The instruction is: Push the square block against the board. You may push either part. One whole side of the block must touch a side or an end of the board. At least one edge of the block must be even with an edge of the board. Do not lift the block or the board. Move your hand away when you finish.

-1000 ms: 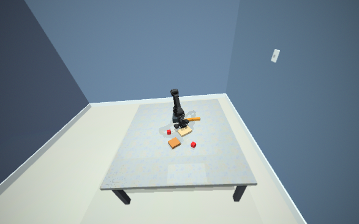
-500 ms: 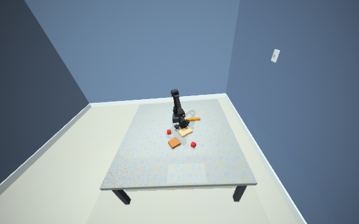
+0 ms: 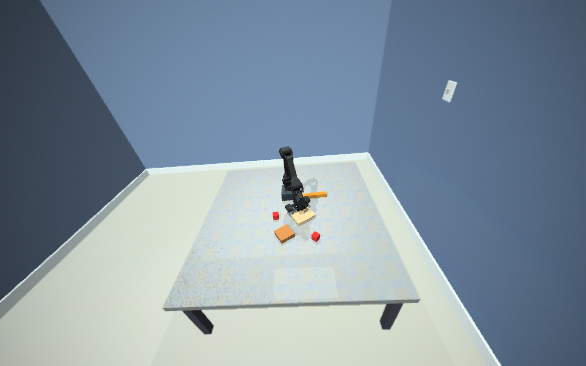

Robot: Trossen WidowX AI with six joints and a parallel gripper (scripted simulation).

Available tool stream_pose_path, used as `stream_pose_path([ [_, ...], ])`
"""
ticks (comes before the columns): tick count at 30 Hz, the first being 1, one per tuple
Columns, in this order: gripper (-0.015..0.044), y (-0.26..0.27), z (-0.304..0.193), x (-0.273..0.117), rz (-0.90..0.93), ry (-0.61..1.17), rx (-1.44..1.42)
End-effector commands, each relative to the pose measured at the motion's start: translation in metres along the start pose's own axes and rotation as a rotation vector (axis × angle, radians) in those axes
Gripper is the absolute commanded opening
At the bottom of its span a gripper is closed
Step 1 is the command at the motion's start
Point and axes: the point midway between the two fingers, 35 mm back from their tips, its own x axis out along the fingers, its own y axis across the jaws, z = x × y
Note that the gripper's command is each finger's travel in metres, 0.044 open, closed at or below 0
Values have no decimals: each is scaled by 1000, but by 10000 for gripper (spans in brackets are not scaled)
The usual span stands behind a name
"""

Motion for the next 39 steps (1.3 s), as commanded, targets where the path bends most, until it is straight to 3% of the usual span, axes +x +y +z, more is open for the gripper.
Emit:
stream_pose_path([
  [1, 0, -1, 8, -1, -3, -10, 4],
  [39, 0, 0, 43, -1, -3, -14, 4],
])
